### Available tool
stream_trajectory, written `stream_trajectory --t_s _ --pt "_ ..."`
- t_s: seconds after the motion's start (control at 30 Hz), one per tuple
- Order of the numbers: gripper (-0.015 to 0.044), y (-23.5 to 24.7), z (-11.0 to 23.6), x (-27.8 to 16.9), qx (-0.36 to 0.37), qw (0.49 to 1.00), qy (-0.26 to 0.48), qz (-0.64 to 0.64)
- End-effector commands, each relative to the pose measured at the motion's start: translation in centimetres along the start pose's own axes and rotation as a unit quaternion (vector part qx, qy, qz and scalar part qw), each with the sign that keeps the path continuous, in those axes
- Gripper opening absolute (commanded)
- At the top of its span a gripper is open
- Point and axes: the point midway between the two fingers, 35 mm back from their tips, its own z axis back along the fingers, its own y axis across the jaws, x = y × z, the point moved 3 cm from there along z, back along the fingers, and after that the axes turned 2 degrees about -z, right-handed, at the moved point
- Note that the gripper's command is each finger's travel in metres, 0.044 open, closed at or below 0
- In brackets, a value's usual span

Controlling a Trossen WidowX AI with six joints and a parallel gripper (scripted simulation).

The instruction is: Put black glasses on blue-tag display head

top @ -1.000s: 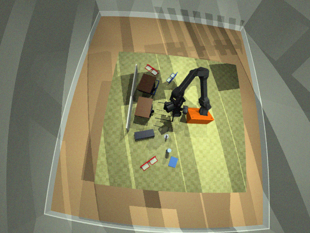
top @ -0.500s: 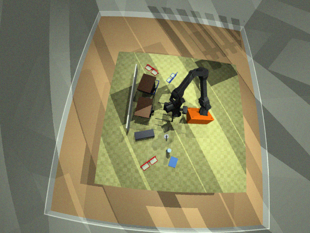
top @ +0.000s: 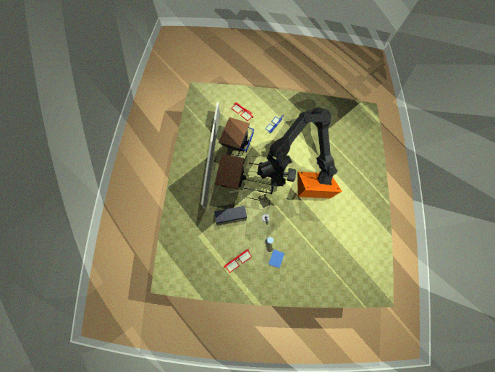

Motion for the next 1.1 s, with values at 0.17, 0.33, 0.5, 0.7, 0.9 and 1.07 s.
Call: stream_trajectory --t_s 0.17,0.33,0.5,0.7,0.9,1.07 --pt "0.0 -1.4 0.0 0.0 -0.002 1.0 0.001 0.0" --pt "0.0 -2.1 0.0 0.0 -0.002 1.0 0.001 0.0" --pt "0.0 -2.8 0.0 0.1 -0.002 1.0 0.001 -0.001" --pt "0.0 -3.6 0.0 0.1 -0.002 1.0 0.001 -0.001" --pt "0.0 -4.5 -0.1 0.1 -0.003 1.0 0.001 -0.001" --pt "0.0 -5.2 -0.1 0.1 -0.003 1.0 0.001 -0.001"
